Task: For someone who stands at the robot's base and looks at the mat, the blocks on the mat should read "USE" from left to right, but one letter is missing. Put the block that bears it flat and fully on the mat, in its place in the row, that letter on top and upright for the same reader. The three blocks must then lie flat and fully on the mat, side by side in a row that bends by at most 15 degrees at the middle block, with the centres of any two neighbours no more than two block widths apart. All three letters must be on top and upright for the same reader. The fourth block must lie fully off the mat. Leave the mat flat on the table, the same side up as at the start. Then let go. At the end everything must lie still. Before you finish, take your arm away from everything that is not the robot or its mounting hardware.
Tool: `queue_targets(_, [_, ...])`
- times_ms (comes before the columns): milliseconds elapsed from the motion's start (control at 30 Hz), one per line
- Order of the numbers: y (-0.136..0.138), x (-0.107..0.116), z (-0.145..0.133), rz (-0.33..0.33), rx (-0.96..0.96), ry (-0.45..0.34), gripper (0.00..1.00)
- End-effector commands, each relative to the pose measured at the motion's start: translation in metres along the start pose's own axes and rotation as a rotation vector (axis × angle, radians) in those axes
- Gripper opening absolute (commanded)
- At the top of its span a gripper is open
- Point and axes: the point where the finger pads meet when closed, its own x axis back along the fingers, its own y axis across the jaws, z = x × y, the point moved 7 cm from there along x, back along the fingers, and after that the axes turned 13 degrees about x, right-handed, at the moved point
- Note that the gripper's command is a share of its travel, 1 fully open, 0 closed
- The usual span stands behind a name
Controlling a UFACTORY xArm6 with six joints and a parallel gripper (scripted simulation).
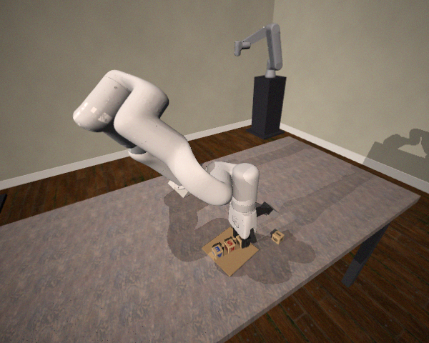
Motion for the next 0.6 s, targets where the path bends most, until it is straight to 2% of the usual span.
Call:
queue_targets(0, [0.001, 0.008, 0.0, -0.004, -0.001, 0.001, 0.47])
queue_targets(367, [0.001, 0.066, 0.0, -0.004, -0.001, 0.001, 0.47])
queue_targets(500, [0.001, 0.079, 0.0, -0.004, -0.001, 0.001, 0.47])
queue_targets(567, [0.001, 0.079, 0.0, -0.004, -0.001, 0.001, 0.47])
